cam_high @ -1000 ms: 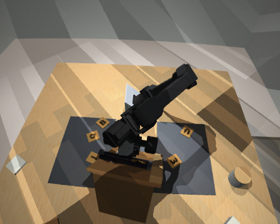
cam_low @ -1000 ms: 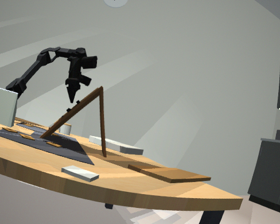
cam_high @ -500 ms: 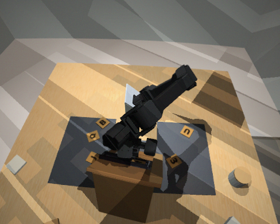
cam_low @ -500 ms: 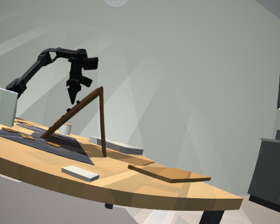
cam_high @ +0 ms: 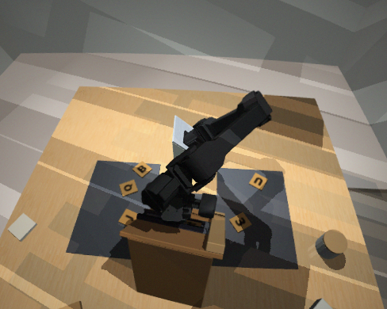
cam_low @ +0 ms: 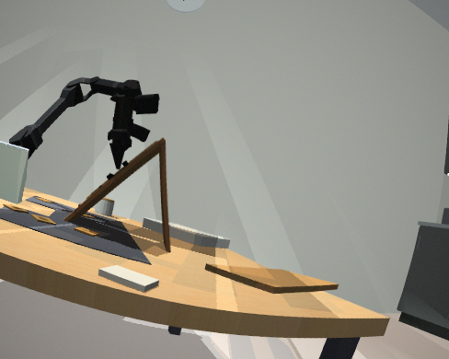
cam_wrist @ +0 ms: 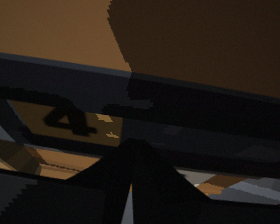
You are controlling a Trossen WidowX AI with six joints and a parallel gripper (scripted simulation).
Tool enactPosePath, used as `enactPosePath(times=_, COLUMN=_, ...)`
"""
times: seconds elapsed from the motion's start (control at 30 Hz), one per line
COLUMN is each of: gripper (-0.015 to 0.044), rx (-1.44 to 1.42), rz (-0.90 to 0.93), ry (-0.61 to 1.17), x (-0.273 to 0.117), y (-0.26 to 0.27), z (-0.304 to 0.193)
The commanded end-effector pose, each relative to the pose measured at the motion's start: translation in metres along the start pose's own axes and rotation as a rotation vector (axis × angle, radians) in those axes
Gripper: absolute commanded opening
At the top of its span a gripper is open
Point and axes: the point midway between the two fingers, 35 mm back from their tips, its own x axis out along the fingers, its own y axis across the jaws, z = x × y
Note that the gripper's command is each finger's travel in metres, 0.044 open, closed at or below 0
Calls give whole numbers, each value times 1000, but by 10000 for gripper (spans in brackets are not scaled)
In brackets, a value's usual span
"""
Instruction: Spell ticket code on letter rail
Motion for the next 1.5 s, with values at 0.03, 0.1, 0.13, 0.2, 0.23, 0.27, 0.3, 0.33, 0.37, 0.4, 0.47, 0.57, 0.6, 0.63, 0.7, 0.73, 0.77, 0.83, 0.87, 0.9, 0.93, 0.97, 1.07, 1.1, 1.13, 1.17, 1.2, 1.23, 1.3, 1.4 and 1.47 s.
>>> enactPosePath(times=0.03, gripper=0, rx=2, rz=3, ry=-2, x=2, y=0, z=3)
enactPosePath(times=0.1, gripper=0, rx=2, rz=3, ry=-2, x=3, y=0, z=3)
enactPosePath(times=0.13, gripper=0, rx=2, rz=3, ry=-2, x=3, y=0, z=4)
enactPosePath(times=0.2, gripper=0, rx=2, rz=3, ry=-3, x=4, y=0, z=4)
enactPosePath(times=0.23, gripper=0, rx=2, rz=3, ry=-3, x=5, y=0, z=5)
enactPosePath(times=0.27, gripper=0, rx=2, rz=3, ry=-3, x=5, y=0, z=5)
enactPosePath(times=0.3, gripper=0, rx=2, rz=3, ry=-3, x=5, y=0, z=5)
enactPosePath(times=0.33, gripper=0, rx=2, rz=3, ry=-3, x=6, y=0, z=6)
enactPosePath(times=0.37, gripper=0, rx=2, rz=3, ry=-3, x=6, y=0, z=6)
enactPosePath(times=0.4, gripper=0, rx=2, rz=3, ry=-3, x=6, y=0, z=6)
enactPosePath(times=0.47, gripper=0, rx=2, rz=3, ry=-3, x=7, y=0, z=7)
enactPosePath(times=0.57, gripper=0, rx=2, rz=3, ry=-3, x=8, y=0, z=8)
enactPosePath(times=0.6, gripper=0, rx=2, rz=3, ry=-3, x=8, y=0, z=7)
enactPosePath(times=0.63, gripper=0, rx=2, rz=3, ry=-3, x=8, y=0, z=7)
enactPosePath(times=0.7, gripper=0, rx=2, rz=3, ry=-3, x=7, y=0, z=7)
enactPosePath(times=0.73, gripper=0, rx=2, rz=3, ry=-3, x=7, y=1, z=7)
enactPosePath(times=0.77, gripper=0, rx=2, rz=3, ry=-3, x=7, y=1, z=6)
enactPosePath(times=0.83, gripper=0, rx=2, rz=3, ry=-3, x=7, y=2, z=6)
enactPosePath(times=0.87, gripper=0, rx=2, rz=3, ry=-3, x=6, y=3, z=6)
enactPosePath(times=0.9, gripper=0, rx=2, rz=3, ry=-3, x=6, y=3, z=6)
enactPosePath(times=0.93, gripper=0, rx=2, rz=3, ry=-3, x=6, y=3, z=6)
enactPosePath(times=0.97, gripper=0, rx=2, rz=3, ry=-3, x=6, y=4, z=6)
enactPosePath(times=1.07, gripper=0, rx=2, rz=3, ry=-3, x=6, y=5, z=6)
enactPosePath(times=1.1, gripper=0, rx=2, rz=3, ry=-3, x=6, y=5, z=6)
enactPosePath(times=1.13, gripper=0, rx=2, rz=3, ry=-3, x=6, y=5, z=6)
enactPosePath(times=1.17, gripper=0, rx=2, rz=3, ry=-3, x=6, y=6, z=6)
enactPosePath(times=1.2, gripper=0, rx=2, rz=3, ry=-3, x=6, y=6, z=6)
enactPosePath(times=1.23, gripper=0, rx=2, rz=3, ry=-3, x=6, y=6, z=6)
enactPosePath(times=1.3, gripper=0, rx=2, rz=3, ry=-3, x=6, y=7, z=6)
enactPosePath(times=1.4, gripper=0, rx=2, rz=3, ry=-3, x=6, y=8, z=6)
enactPosePath(times=1.47, gripper=0, rx=2, rz=3, ry=-3, x=6, y=9, z=6)
